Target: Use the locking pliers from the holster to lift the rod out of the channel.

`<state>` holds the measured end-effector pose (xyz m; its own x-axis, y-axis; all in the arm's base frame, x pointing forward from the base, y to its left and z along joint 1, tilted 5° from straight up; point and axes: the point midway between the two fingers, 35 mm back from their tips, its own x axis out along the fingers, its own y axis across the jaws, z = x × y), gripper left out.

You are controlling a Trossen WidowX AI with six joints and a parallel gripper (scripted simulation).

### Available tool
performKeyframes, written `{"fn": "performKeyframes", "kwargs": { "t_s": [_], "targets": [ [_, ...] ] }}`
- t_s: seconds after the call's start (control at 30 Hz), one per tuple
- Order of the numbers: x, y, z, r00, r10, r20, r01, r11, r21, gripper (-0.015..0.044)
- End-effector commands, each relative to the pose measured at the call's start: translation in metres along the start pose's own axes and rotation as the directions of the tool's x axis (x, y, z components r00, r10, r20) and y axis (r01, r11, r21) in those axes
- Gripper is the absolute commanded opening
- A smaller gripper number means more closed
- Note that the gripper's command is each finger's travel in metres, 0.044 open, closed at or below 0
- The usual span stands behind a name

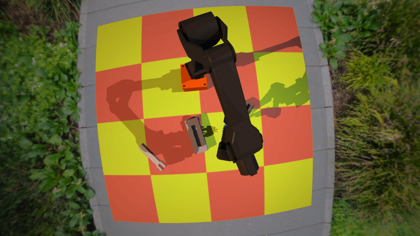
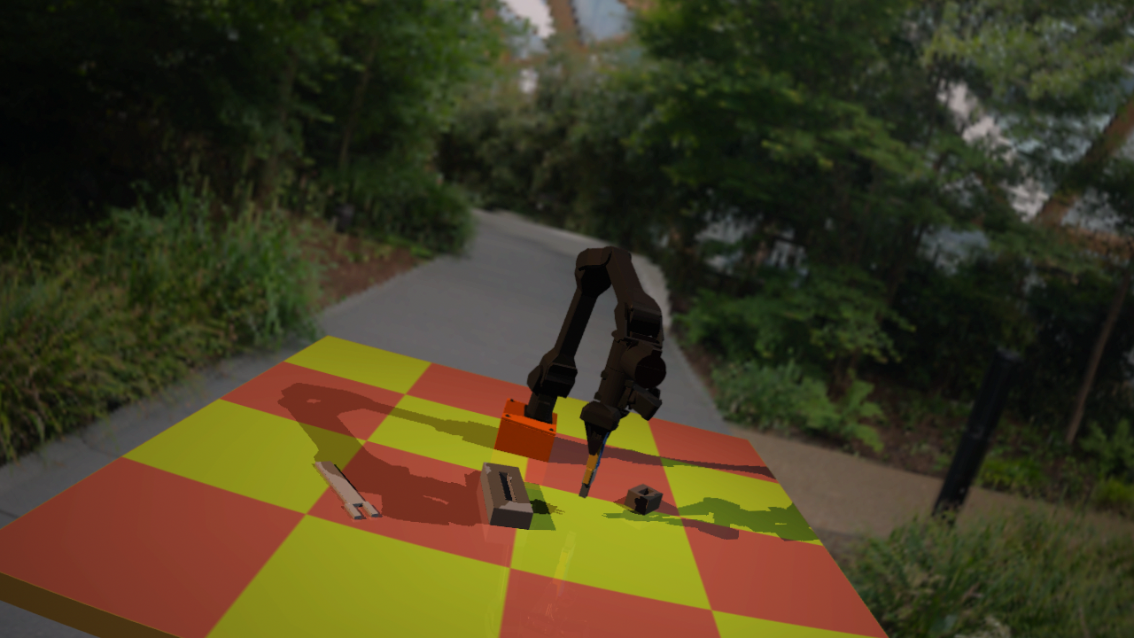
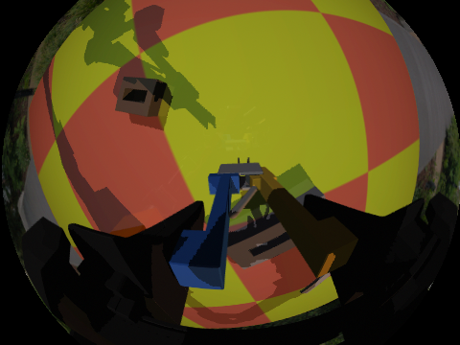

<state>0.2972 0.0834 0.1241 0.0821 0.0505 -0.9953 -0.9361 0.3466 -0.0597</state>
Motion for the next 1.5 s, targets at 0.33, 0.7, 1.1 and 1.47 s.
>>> {"fn": "performKeyframes", "kwargs": {
  "t_s": [0.33, 0.7, 1.1, 1.47],
  "targets": [
    [-0.001, -0.013, -0.016, 1.0, -0.001, 0.002, 0.0, 0.988, 0.156, 0.0321],
    [-0.001, -0.022, -0.031, 1.0, 0.0, -0.001, 0.001, 0.963, 0.27, 0.0321],
    [-0.001, -0.031, -0.047, 1.0, 0.0, -0.004, 0.002, 0.921, 0.391, 0.0321],
    [-0.001, -0.038, -0.062, 1.0, 0.0, -0.007, 0.003, 0.869, 0.496, 0.0321]
  ]
}}
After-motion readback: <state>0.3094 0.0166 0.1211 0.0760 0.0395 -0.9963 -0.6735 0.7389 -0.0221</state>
